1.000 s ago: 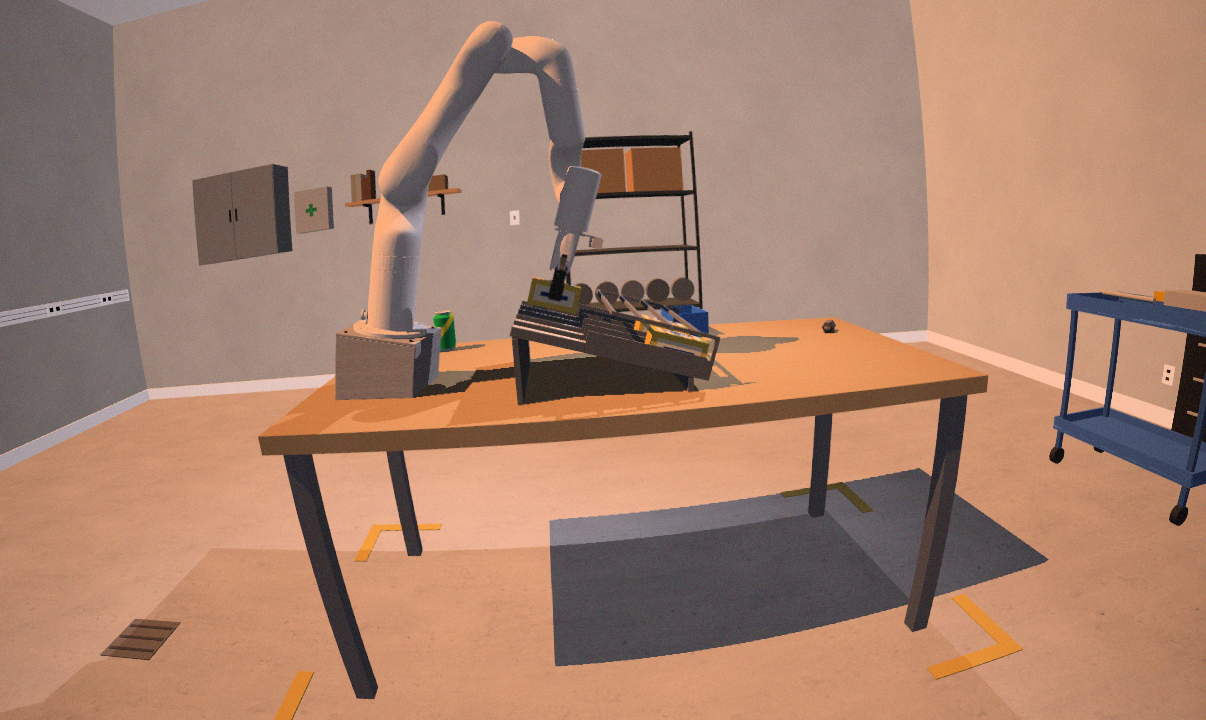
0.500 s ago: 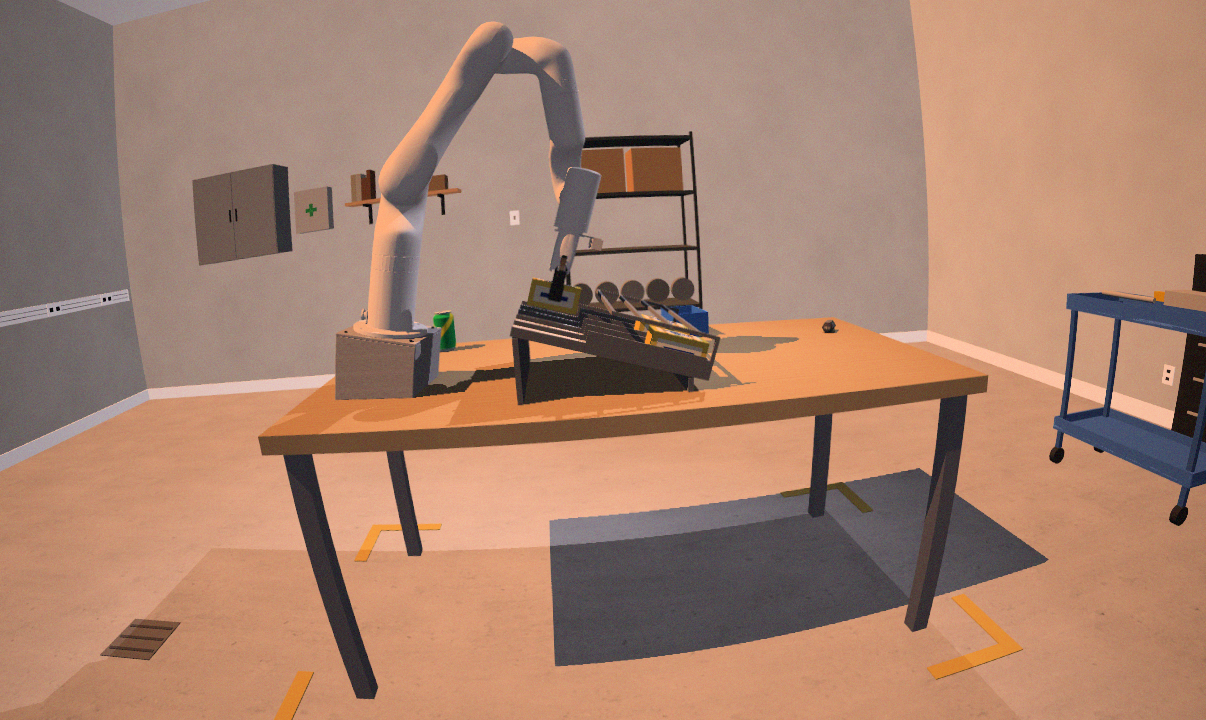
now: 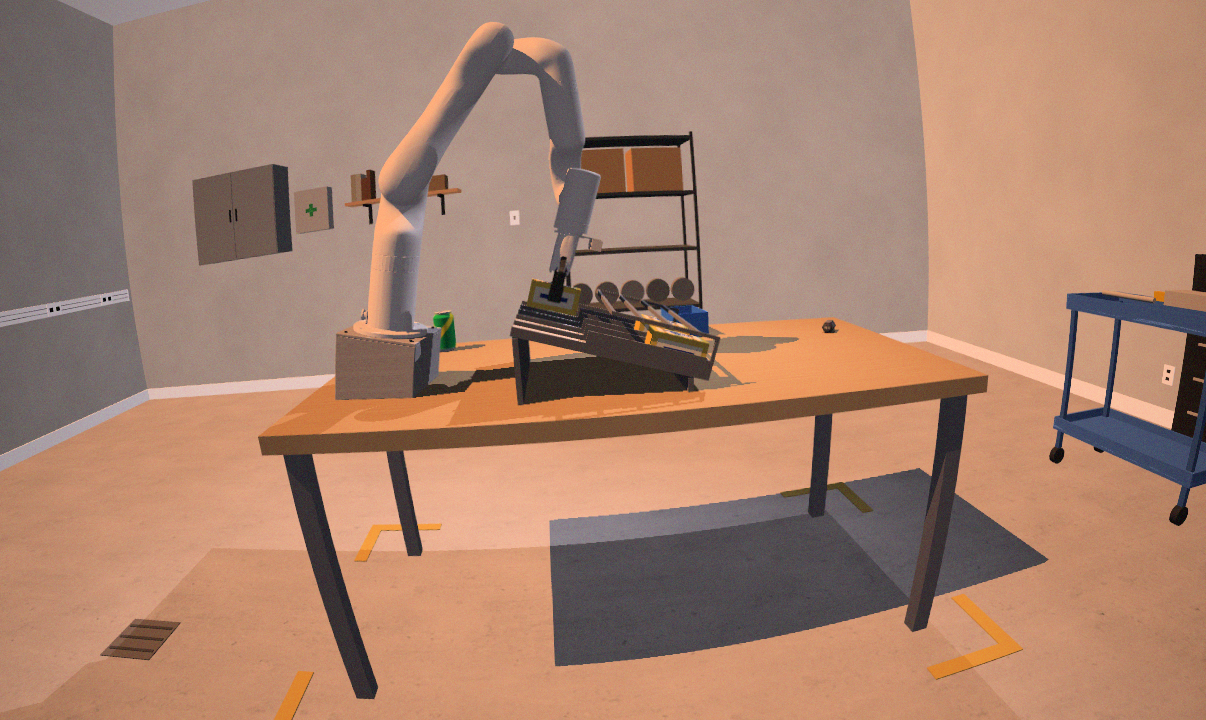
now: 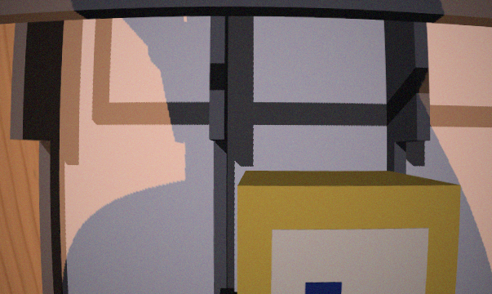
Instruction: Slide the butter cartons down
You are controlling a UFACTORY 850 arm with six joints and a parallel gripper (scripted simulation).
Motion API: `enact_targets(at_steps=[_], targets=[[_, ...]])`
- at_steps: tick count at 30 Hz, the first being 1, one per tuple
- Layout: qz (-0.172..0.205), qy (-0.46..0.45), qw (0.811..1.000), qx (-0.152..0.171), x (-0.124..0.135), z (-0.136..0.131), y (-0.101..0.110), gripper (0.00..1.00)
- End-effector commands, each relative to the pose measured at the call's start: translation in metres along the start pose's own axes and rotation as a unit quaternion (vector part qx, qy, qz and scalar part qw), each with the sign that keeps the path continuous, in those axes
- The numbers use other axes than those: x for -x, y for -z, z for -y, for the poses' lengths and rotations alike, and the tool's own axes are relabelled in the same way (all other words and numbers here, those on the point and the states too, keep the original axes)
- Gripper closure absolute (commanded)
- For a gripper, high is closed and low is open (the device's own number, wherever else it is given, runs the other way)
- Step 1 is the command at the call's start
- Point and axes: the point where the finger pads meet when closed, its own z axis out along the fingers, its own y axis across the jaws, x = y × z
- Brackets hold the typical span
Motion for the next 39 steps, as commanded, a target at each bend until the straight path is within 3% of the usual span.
enact_targets(at_steps=[1,39], targets=[[-0.001,0.0,1.0,0.0,-0.0006,0.0002,0.0006,1.0],[-0.001,0.0,1.0,0.0,-0.0003,-0.0002,-0.0071,1.0]])
